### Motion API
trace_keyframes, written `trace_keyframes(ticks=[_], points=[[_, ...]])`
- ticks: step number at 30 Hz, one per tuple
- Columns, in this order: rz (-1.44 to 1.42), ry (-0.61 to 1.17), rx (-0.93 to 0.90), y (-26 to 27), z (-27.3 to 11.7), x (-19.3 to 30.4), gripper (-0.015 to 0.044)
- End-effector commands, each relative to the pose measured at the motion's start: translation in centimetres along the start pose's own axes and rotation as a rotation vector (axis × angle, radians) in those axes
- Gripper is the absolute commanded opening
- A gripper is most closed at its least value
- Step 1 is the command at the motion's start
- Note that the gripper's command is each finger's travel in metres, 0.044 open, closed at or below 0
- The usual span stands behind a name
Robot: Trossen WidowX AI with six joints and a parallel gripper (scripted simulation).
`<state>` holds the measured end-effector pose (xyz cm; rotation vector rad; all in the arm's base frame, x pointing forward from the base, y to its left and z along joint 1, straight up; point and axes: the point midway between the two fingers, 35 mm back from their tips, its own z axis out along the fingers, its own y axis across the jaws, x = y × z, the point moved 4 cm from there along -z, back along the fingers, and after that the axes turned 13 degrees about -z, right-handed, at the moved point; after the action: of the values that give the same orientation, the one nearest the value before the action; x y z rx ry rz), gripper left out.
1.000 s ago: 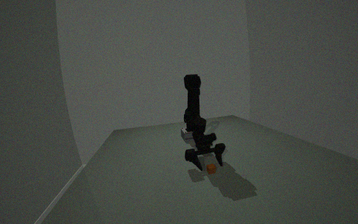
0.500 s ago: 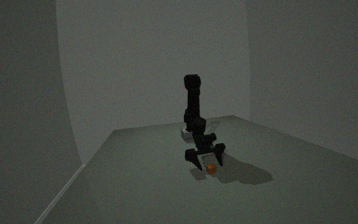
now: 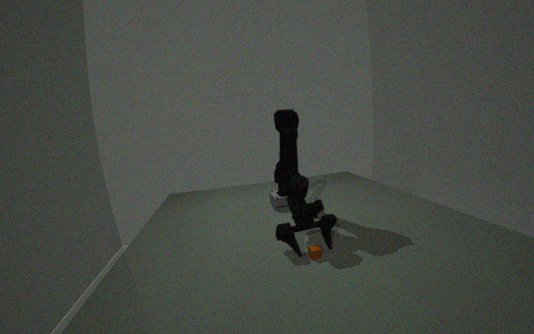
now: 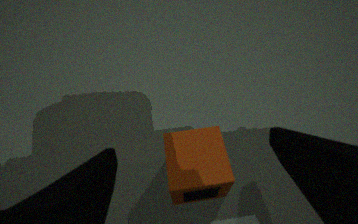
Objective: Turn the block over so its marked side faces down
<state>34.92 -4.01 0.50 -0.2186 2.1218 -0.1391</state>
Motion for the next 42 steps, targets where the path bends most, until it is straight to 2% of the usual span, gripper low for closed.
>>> trace_keyframes(ticks=[1,8,9,14,32,42], points=[[0.032,0.100,-0.031,-0.7,0.0,-2.3,0.0440],[-0.003,0.347,-0.082,-1.2,-3.2,-5.8,0.0440],[-0.011,0.335,-0.073,-1.6,-3.7,-7.0,0.0440],[-0.011,0.440,-0.098,-1.4,-5.4,-6.8,0.0440],[-0.011,0.446,-0.100,-1.4,-5.3,-6.8,0.0440],[-0.005,0.728,-0.164,-2.2,-2.8,-10.1,0.0440]])
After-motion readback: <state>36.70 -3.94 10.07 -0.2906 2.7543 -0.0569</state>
